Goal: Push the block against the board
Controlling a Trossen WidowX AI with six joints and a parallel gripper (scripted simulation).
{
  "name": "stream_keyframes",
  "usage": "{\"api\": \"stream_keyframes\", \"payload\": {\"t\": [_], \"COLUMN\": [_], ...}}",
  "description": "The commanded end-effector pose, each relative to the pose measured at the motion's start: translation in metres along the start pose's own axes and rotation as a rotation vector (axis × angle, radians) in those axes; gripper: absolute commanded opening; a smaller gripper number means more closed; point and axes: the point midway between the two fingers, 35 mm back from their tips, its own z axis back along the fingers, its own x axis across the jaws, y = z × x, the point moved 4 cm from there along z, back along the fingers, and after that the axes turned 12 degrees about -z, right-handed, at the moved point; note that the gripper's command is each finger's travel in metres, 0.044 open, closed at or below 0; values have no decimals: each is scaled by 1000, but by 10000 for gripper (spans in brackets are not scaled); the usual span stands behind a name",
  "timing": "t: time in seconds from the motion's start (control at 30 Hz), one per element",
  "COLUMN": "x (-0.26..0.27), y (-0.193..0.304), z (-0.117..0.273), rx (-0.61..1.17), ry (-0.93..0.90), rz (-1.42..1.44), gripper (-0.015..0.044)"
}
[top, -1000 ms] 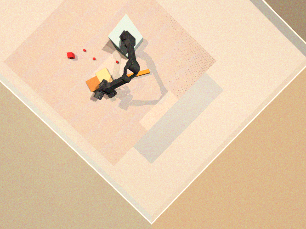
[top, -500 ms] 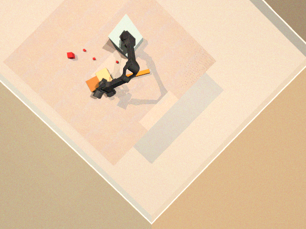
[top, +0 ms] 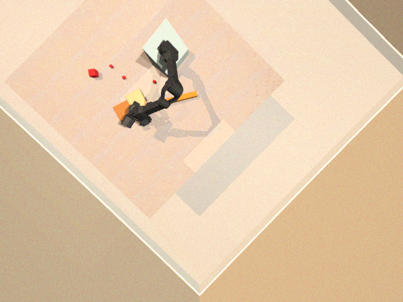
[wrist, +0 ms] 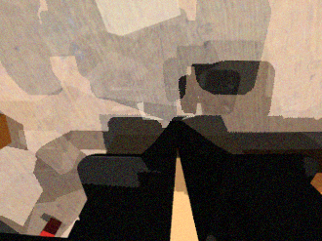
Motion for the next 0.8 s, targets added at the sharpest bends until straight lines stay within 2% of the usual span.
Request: {"api": "stream_keyframes", "payload": {"t": [0.0,0.77], "x": [-1,-4], "y": [7,23], "z": [-1,-1], "rx": [6,6], "ry": [-2,-2], "rz": [-4,-5], "gripper": [0,0]}}
